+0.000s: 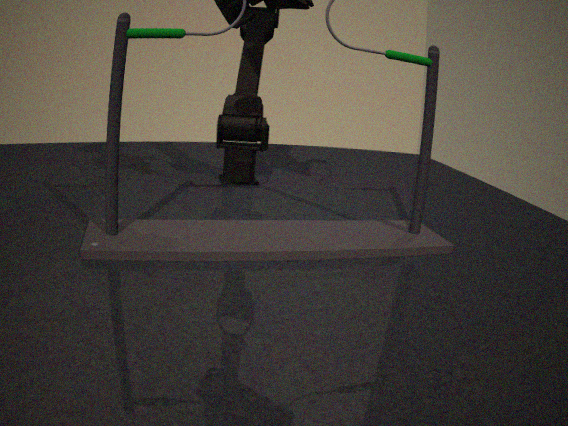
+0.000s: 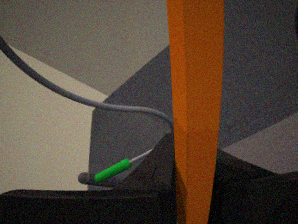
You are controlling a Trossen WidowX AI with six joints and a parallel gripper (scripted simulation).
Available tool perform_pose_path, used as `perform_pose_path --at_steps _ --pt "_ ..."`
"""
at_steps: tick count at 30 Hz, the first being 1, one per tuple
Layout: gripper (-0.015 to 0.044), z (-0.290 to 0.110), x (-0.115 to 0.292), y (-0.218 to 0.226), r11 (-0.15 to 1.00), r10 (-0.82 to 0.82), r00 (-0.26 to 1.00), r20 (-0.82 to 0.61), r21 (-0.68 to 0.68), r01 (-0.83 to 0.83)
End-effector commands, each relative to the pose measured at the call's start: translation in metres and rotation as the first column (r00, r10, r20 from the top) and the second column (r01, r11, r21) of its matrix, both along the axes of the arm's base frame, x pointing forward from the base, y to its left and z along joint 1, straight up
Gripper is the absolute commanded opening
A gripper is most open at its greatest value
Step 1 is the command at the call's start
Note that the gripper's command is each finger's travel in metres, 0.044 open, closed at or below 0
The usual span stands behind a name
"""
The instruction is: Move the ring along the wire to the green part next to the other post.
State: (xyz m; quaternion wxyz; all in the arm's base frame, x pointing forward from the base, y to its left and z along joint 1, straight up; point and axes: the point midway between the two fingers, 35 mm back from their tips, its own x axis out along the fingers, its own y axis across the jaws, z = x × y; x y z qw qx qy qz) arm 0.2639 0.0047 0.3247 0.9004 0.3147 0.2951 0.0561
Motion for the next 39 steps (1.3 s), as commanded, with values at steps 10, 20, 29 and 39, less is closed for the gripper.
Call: perform_pose_path --at_steps 10,20,29,39 --pt "-0.015 -0.003 0.0 -0.006 0.982 0.0 1.0 0.007 -0.187 0.002" --pt "-0.015 -0.006 0.0 -0.012 0.947 -0.002 1.0 0.011 -0.321 0.006" --pt "-0.015 -0.008 0.0 -0.017 0.9 -0.004 1.0 0.016 -0.436 0.01" --pt "-0.015 -0.009 0.0 -0.023 0.831 -0.004 1.0 0.021 -0.556 0.015"
